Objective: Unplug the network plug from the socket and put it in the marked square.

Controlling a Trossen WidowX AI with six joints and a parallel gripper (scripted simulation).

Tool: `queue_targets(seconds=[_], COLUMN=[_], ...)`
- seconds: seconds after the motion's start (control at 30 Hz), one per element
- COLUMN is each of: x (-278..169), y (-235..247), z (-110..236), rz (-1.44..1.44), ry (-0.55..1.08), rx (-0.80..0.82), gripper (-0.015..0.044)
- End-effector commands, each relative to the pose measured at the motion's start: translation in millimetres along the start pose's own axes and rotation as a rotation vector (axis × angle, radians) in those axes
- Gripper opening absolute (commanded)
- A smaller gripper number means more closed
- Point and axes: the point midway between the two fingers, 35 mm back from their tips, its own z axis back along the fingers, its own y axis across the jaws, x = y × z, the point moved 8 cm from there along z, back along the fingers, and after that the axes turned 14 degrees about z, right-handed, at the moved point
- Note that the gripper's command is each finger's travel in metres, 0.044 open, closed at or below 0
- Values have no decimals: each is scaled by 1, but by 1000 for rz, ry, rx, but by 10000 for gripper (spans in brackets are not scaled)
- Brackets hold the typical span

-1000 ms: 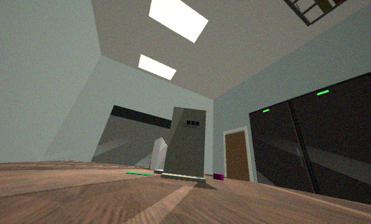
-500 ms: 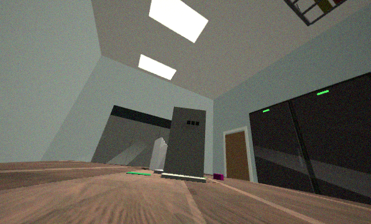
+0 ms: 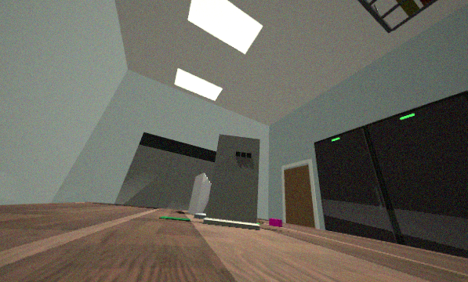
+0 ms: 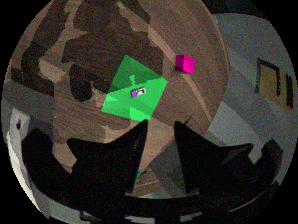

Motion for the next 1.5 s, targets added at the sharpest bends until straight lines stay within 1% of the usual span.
queue_targets(seconds=[0.0,0.6,1.47], x=[1,3,-8], y=[-4,-7,-35], z=[4,14,60], rz=[12,-3,3], ry=[-1,1,19], rx=[-11,-17,14], gripper=[156,156,156])
